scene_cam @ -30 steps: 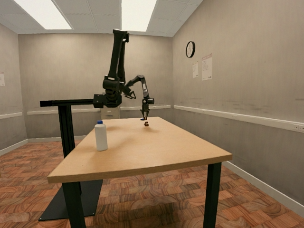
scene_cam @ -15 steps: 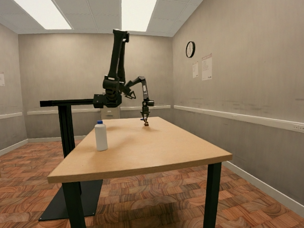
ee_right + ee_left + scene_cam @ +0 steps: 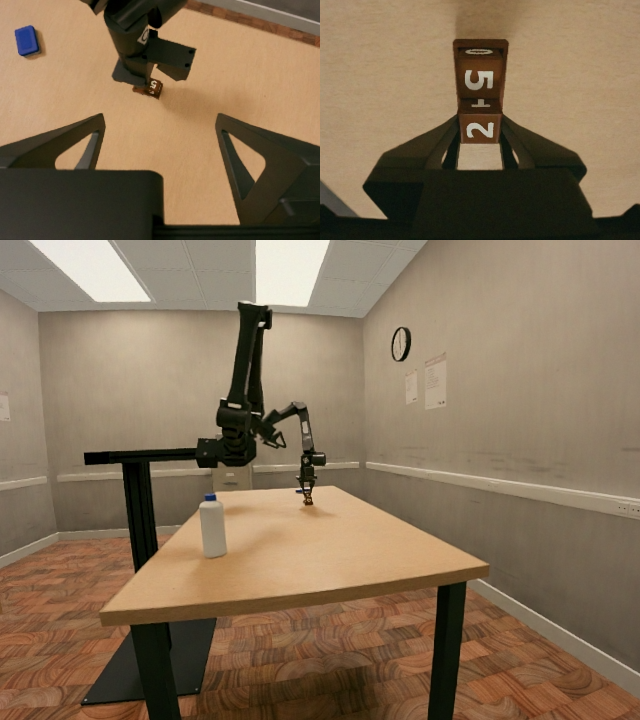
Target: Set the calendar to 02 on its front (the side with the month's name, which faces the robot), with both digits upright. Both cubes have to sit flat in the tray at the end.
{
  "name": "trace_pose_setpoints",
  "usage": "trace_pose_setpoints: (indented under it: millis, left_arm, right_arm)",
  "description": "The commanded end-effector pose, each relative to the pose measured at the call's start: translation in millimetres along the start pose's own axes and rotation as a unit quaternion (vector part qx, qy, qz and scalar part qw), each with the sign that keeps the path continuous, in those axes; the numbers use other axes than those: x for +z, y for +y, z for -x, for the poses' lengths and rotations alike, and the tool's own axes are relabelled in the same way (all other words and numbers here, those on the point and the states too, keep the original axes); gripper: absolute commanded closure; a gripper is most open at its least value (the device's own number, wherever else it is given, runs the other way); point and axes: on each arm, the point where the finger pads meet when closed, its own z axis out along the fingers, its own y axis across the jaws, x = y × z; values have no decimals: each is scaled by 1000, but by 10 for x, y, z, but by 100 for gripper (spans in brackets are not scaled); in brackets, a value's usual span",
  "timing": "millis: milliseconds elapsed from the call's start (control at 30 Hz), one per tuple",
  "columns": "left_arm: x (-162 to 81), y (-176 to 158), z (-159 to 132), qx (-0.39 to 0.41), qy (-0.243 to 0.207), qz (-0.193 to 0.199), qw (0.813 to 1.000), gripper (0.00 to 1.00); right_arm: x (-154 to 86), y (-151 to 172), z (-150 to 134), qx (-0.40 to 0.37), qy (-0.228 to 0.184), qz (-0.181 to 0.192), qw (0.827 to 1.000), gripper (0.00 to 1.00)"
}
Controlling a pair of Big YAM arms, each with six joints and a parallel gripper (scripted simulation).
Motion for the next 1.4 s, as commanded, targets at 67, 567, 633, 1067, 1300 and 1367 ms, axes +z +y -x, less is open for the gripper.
trace_pose_setpoints:
  millis: [67, 567, 633, 1067, 1300, 1367]
  left_arm:
    - [-21, 129, 0, -7, -3, 8, 1000, 74]
    - [264, -57, -30, 13, 1, -4, 1000, 74]
    - [312, -15, -23, 10, 0, -2, 1000, 74]
    - [117, 127, -8, -6, -2, 6, 1000, 74]
    - [117, 127, -8, -6, -2, 6, 1000, 51]
    - [69, 149, -52, -7, -2, 7, 1000, 45]
  right_arm:
    - [-5, 85, 105, 16, -5, 3, 1000, 0]
    - [-5, 85, 105, 16, -5, 3, 1000, 0]
    - [-5, 85, 105, 16, -5, 3, 1000, 0]
    - [-5, 85, 105, 16, -5, 3, 1000, 0]
    - [-5, 85, 105, 16, -5, 3, 1000, 0]
    - [-5, 85, 105, 16, -5, 3, 1000, 0]
